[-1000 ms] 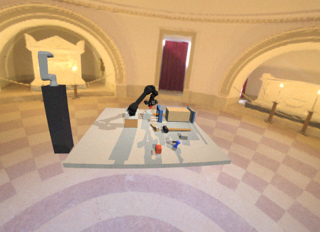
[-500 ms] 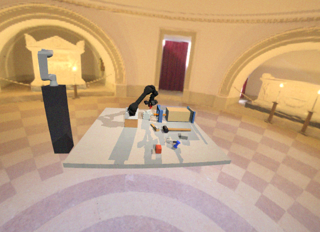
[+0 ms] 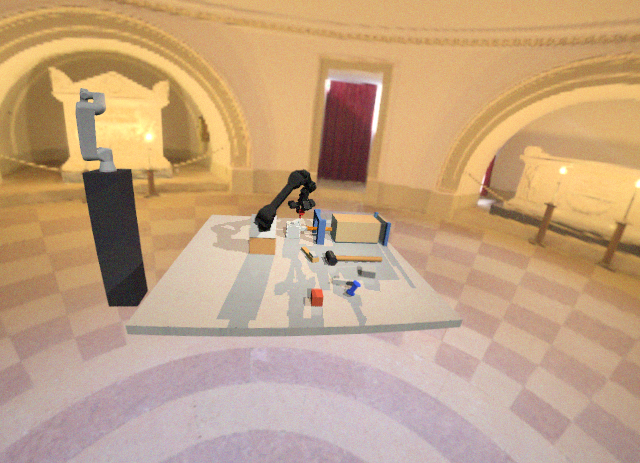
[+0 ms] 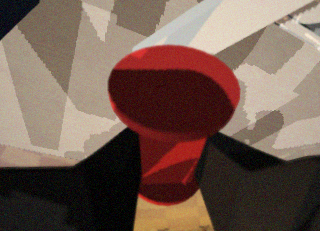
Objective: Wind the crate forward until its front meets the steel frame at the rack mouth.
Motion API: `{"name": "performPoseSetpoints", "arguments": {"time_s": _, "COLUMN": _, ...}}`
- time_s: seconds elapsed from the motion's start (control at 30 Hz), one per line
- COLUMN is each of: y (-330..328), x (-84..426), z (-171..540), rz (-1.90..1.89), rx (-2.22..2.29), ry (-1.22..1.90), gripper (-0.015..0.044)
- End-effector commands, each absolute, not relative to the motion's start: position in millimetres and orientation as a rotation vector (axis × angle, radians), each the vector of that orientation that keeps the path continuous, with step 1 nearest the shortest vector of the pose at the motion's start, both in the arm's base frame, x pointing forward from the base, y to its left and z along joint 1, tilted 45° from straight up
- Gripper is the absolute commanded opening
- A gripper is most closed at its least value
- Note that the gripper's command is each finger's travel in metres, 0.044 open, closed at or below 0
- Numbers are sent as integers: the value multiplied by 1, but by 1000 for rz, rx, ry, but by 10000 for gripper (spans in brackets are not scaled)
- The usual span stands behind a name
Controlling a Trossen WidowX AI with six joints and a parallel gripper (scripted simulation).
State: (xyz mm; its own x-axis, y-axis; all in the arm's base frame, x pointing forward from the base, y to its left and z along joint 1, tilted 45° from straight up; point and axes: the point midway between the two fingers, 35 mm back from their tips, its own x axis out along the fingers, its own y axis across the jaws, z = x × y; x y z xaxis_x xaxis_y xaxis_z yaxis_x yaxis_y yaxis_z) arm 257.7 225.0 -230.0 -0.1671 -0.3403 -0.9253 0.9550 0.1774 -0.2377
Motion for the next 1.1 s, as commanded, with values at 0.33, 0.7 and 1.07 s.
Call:
{"name": "performPoseSetpoints", "arguments": {"time_s": 0.33, "y": 233, "x": 232, "z": -238, "rz": -1340, "rx": 666, "ry": 1265, "gripper": 0}}
{"name": "performPoseSetpoints", "arguments": {"time_s": 0.7, "y": 233, "x": 232, "z": -238, "rz": -1340, "rx": 666, "ry": 1265, "gripper": 0}}
{"name": "performPoseSetpoints", "arguments": {"time_s": 1.07, "y": 234, "x": 230, "z": -238, "rz": -1340, "rx": 666, "ry": 1265, "gripper": 0}}
